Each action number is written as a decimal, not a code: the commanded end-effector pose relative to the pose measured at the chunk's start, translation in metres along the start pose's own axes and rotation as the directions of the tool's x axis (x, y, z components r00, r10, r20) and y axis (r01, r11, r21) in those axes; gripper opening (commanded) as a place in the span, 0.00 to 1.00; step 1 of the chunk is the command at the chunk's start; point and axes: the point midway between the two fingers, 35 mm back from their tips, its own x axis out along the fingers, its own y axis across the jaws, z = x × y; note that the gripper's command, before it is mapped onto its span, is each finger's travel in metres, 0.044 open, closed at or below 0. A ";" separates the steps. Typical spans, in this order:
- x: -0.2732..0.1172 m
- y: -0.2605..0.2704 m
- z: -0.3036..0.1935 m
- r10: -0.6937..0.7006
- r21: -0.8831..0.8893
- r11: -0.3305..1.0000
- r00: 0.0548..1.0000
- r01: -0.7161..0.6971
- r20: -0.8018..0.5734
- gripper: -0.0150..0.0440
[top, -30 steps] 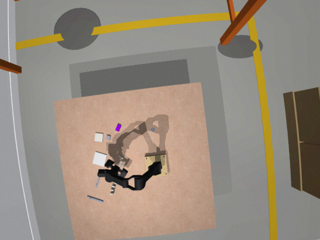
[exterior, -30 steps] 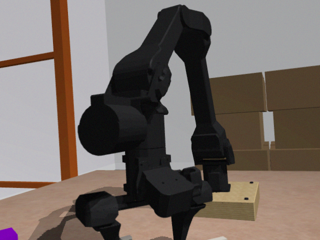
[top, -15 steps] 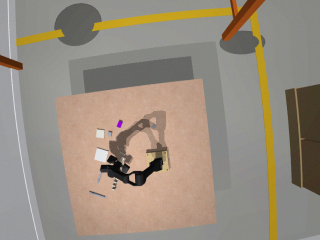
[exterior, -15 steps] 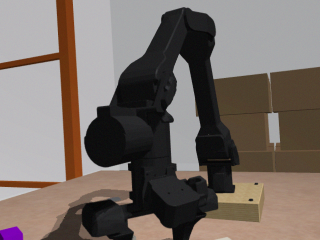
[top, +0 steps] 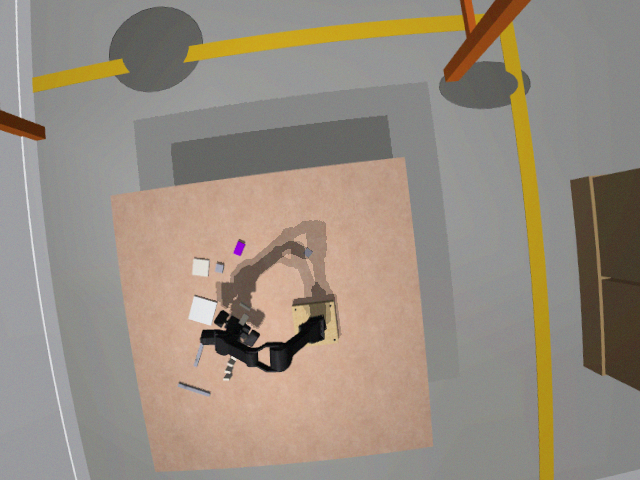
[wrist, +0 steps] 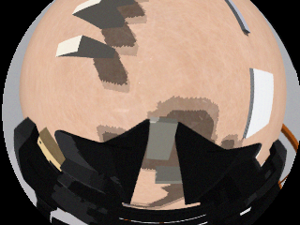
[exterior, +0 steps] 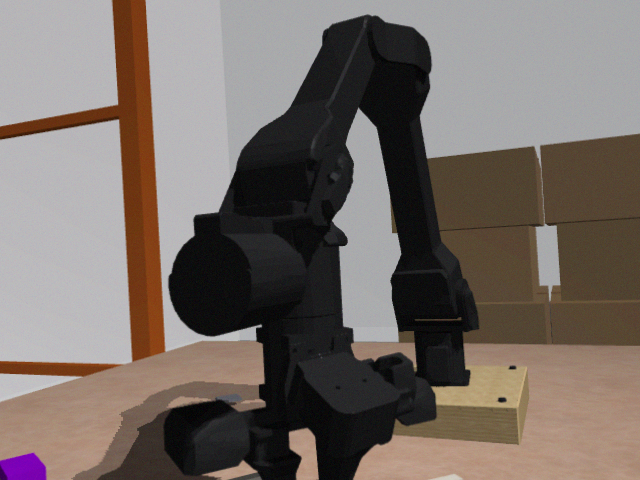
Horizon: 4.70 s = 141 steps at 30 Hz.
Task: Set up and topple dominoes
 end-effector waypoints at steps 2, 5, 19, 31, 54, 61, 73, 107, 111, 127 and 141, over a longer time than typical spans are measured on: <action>-0.001 0.001 0.001 0.006 0.004 1.000 1.000 -0.006 0.003 0.44; -0.027 0.002 0.001 0.006 0.004 1.000 1.000 -0.006 0.003 0.44; -0.159 0.008 0.004 0.006 0.004 1.000 1.000 -0.006 0.004 0.44; -0.162 -0.083 -0.091 -0.001 0.396 0.918 1.000 0.003 -0.005 0.44; -0.130 -0.158 -0.169 -0.185 0.722 0.691 0.974 0.035 0.129 0.44; -0.120 -0.181 -0.172 -0.311 0.780 0.625 0.926 0.030 0.213 0.44; -0.106 -0.211 -0.179 -0.492 0.832 0.554 0.801 -0.014 0.341 0.44; -0.111 -0.208 -0.205 -0.745 0.800 0.590 0.309 -0.108 0.591 0.44; -0.113 -0.199 -0.206 -0.744 0.782 0.614 0.255 -0.105 0.618 0.44; -0.121 -0.147 -0.205 -0.686 0.691 0.721 0.084 -0.057 0.723 0.44; -0.123 -0.098 -0.198 -0.607 0.607 0.794 0.024 0.009 0.794 0.44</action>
